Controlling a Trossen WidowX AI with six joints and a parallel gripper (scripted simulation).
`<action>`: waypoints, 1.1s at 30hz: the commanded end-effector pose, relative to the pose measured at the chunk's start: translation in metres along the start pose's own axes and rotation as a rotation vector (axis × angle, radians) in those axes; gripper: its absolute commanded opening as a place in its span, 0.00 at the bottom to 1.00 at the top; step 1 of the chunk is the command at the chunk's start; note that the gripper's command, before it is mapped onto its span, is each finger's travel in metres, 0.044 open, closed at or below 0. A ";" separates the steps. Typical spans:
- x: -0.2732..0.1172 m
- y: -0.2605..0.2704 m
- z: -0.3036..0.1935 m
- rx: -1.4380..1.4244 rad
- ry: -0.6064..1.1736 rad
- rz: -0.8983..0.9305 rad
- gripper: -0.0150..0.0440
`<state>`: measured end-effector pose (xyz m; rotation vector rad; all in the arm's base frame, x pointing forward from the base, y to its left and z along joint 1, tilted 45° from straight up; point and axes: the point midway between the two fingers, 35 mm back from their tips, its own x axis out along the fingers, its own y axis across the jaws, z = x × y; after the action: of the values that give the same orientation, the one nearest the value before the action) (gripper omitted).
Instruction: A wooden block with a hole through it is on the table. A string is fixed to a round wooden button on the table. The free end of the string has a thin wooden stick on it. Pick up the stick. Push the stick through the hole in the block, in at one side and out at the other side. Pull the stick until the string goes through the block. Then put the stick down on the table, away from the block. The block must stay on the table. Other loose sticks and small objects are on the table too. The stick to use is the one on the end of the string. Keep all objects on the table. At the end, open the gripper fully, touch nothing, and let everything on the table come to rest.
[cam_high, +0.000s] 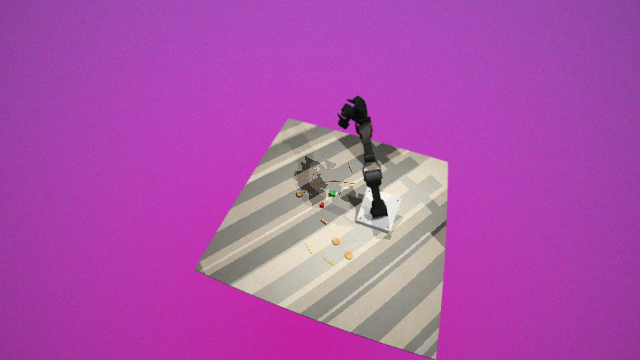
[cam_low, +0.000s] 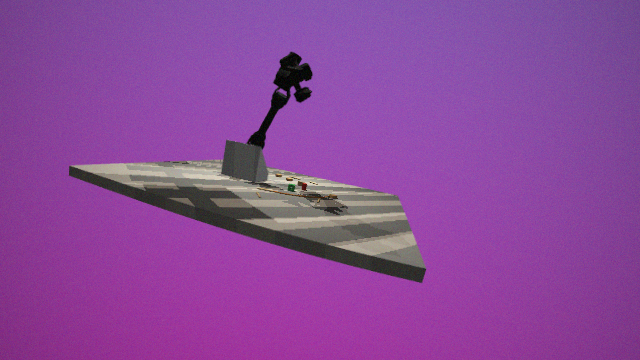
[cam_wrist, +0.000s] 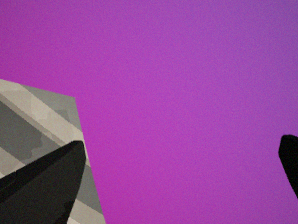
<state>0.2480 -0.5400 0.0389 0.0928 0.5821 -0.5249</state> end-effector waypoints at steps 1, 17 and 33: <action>0.015 0.072 -0.020 -0.161 0.102 0.173 1.00; -0.036 0.318 -0.116 -0.752 0.282 0.949 1.00; -0.127 0.411 -0.165 -1.002 0.231 1.444 1.00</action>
<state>0.2834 -0.0965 -0.0572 -0.3665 0.7977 1.1780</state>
